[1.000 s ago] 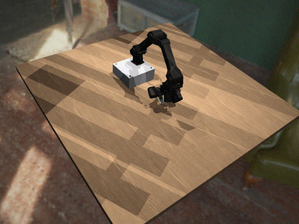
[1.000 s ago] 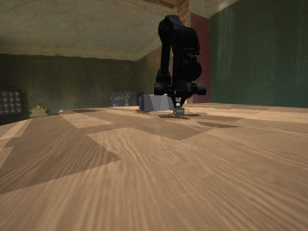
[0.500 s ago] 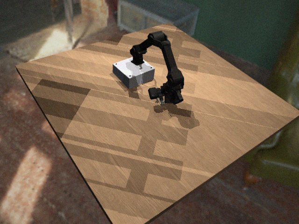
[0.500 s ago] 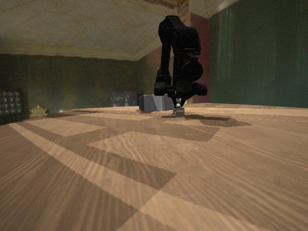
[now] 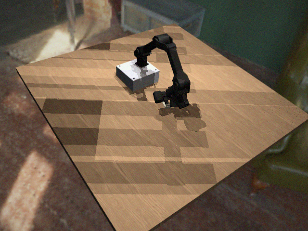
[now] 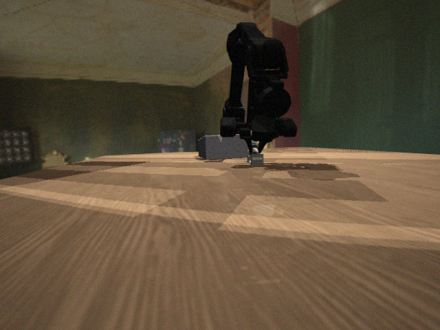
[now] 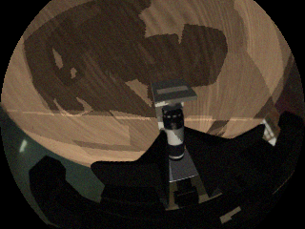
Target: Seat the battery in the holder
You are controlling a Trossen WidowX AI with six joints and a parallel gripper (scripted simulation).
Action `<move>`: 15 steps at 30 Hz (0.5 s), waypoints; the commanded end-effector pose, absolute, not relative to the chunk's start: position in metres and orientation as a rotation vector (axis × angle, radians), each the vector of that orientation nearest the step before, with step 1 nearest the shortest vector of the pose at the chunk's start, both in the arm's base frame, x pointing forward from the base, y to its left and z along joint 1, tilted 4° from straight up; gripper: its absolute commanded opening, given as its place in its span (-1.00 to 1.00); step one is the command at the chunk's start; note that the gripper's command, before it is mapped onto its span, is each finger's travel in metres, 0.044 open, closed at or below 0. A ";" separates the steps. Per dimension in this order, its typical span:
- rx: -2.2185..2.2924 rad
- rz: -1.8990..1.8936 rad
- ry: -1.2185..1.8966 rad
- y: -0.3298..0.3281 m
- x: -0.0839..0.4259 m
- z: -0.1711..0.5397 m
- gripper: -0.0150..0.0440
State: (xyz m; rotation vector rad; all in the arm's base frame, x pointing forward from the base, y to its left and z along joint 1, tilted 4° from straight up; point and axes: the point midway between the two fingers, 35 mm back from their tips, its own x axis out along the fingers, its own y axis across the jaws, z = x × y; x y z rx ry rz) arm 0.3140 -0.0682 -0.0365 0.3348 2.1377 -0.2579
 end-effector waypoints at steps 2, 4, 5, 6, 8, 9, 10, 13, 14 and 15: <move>0.327 -0.258 2.119 -0.071 0.321 -0.037 -0.27; 0.327 -0.258 2.119 -0.071 0.322 -0.037 -0.27; 0.326 -0.258 2.119 -0.071 0.322 -0.037 -0.27; 0.326 -0.258 2.119 -0.071 0.322 -0.037 -0.27; 0.326 -0.258 2.120 -0.072 0.323 -0.037 -0.27; 0.326 -0.258 2.120 -0.072 0.323 -0.037 -0.27; 0.326 -0.258 2.120 -0.072 0.324 -0.037 -0.27; 0.326 -0.258 2.120 -0.072 0.324 -0.037 -0.27; 0.326 -0.258 2.121 -0.072 0.324 -0.037 -0.27; 0.326 -0.258 2.121 -0.072 0.324 -0.037 -0.27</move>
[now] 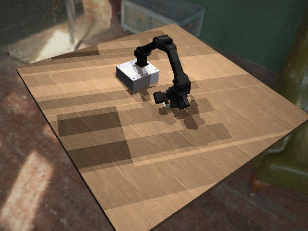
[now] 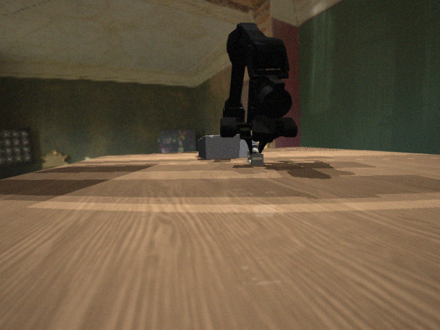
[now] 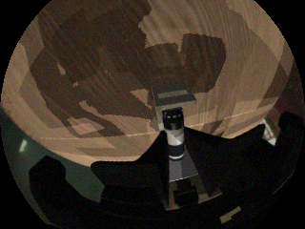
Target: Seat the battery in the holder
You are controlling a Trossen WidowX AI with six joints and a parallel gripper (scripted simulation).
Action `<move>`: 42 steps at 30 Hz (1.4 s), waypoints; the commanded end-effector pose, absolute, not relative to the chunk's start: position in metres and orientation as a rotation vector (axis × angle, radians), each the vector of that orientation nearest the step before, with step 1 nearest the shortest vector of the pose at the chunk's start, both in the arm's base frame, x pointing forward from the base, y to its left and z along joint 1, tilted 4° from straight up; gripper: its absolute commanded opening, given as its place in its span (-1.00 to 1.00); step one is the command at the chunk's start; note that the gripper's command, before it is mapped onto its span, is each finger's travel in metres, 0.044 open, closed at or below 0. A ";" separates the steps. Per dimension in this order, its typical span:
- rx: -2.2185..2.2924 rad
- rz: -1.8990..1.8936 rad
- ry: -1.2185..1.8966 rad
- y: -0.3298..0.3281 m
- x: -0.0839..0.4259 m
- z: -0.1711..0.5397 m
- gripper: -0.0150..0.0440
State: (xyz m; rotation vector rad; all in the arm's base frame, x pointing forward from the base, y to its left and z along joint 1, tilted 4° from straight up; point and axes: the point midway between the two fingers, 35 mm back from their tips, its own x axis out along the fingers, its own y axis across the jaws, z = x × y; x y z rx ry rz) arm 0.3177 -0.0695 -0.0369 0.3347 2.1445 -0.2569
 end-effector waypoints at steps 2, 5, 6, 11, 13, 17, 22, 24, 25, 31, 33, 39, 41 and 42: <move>0.326 -0.258 2.121 -0.072 0.324 -0.037 -0.27; 0.326 -0.258 2.122 -0.072 0.325 -0.037 -0.27; 0.326 -0.258 2.122 -0.072 0.325 -0.037 -0.27; 0.323 -0.260 2.107 -0.072 0.324 -0.038 -0.27; 0.321 -0.261 2.098 -0.072 0.324 -0.038 -0.27; 0.317 -0.264 2.081 -0.072 0.324 -0.039 -0.27; 0.312 -0.267 2.059 -0.072 0.324 -0.039 -0.27; 0.310 -0.268 2.050 -0.071 0.323 -0.040 -0.27; 0.309 -0.269 2.045 -0.071 0.323 -0.040 -0.27; 0.304 -0.272 2.019 -0.071 0.323 -0.041 -0.27; 0.302 -0.273 2.010 -0.071 0.323 -0.041 -0.27; 0.296 -0.277 1.984 -0.071 0.322 -0.042 -0.27; 0.294 -0.278 1.975 -0.071 0.322 -0.042 -0.27; 0.294 -0.279 1.971 -0.070 0.322 -0.042 -0.27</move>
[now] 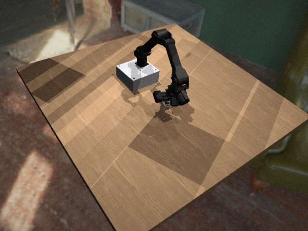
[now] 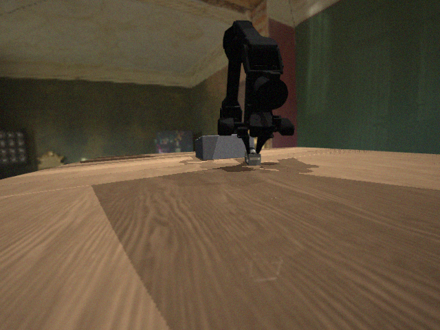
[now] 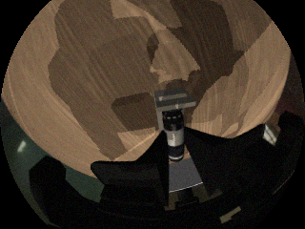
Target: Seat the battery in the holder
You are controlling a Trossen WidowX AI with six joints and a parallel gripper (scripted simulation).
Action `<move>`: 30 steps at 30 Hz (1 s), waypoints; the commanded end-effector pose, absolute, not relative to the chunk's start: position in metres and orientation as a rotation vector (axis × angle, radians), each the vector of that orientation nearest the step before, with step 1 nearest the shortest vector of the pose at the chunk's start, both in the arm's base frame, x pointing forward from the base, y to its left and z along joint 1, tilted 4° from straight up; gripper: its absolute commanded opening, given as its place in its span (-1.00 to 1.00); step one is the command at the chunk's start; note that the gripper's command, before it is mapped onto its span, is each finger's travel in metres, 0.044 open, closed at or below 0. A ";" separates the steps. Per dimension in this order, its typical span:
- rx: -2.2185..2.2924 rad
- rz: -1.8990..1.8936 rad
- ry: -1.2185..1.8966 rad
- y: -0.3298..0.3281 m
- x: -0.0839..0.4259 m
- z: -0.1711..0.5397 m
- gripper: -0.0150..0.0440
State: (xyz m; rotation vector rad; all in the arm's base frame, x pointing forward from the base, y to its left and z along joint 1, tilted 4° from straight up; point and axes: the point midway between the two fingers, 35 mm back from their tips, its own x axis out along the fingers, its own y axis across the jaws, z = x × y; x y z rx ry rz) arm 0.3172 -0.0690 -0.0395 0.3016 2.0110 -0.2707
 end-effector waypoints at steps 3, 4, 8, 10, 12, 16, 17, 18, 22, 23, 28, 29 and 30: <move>0.291 -0.280 1.958 -0.070 0.321 -0.043 -0.27; 0.290 -0.281 1.953 -0.070 0.321 -0.043 -0.27; 0.287 -0.284 1.935 -0.070 0.320 -0.043 -0.27; 0.285 -0.286 1.927 -0.070 0.320 -0.043 -0.27; 0.283 -0.287 1.918 -0.070 0.320 -0.044 -0.27; 0.280 -0.289 1.900 -0.070 0.319 -0.044 -0.27; 0.279 -0.290 1.896 -0.070 0.319 -0.044 -0.27; 0.278 -0.290 1.891 -0.070 0.319 -0.044 -0.27; 0.276 -0.292 1.874 -0.069 0.318 -0.045 -0.27; 0.275 -0.293 1.870 -0.069 0.318 -0.045 -0.27; 0.271 -0.296 1.847 -0.069 0.317 -0.045 -0.27; 0.271 -0.296 1.843 -0.069 0.317 -0.045 -0.27; 0.270 -0.297 1.839 -0.069 0.317 -0.045 -0.27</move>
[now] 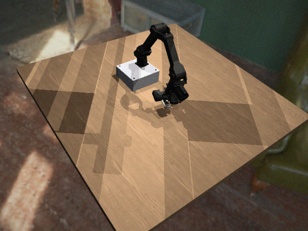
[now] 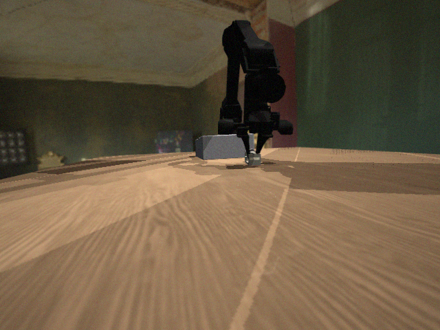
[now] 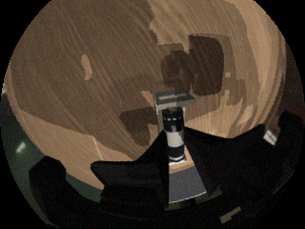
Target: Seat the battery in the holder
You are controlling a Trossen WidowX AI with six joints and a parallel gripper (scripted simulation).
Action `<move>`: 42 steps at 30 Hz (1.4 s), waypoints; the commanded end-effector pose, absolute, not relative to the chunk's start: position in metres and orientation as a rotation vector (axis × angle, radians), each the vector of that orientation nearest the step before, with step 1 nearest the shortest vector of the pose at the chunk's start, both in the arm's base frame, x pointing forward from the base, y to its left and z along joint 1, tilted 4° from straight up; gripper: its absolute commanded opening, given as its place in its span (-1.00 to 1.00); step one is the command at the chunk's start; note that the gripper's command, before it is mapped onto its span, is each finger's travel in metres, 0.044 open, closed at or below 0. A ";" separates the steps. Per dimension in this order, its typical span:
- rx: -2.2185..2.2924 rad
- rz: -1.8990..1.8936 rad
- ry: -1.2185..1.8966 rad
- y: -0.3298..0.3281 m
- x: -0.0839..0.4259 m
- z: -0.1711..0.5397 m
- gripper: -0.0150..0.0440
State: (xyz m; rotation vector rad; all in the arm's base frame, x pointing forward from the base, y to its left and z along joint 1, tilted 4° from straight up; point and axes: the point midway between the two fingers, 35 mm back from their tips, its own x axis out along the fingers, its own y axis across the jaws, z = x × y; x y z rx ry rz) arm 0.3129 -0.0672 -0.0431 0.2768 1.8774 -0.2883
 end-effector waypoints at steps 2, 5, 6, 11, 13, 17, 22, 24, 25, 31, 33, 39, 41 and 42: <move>0.268 -0.298 1.830 -0.069 0.317 -0.045 -0.27; 0.266 -0.299 1.817 -0.068 0.316 -0.046 -0.27; 0.266 -0.300 1.812 -0.068 0.316 -0.046 -0.27; 0.262 -0.303 1.790 -0.068 0.315 -0.046 -0.27; 0.261 -0.304 1.781 -0.068 0.314 -0.046 -0.27; 0.258 -0.305 1.764 -0.068 0.314 -0.047 -0.27; 0.255 -0.308 1.742 -0.067 0.312 -0.047 -0.27; 0.254 -0.309 1.734 -0.067 0.312 -0.047 -0.27; 0.254 -0.309 1.729 -0.067 0.312 -0.047 -0.27; 0.251 -0.312 1.703 -0.067 0.310 -0.047 -0.27; 0.251 -0.312 1.694 -0.067 0.310 -0.047 -0.27; 0.250 -0.313 1.681 -0.067 0.309 -0.047 -0.27; 0.250 -0.313 1.680 -0.067 0.308 -0.047 -0.27; 0.250 -0.313 1.679 -0.066 0.308 -0.047 -0.27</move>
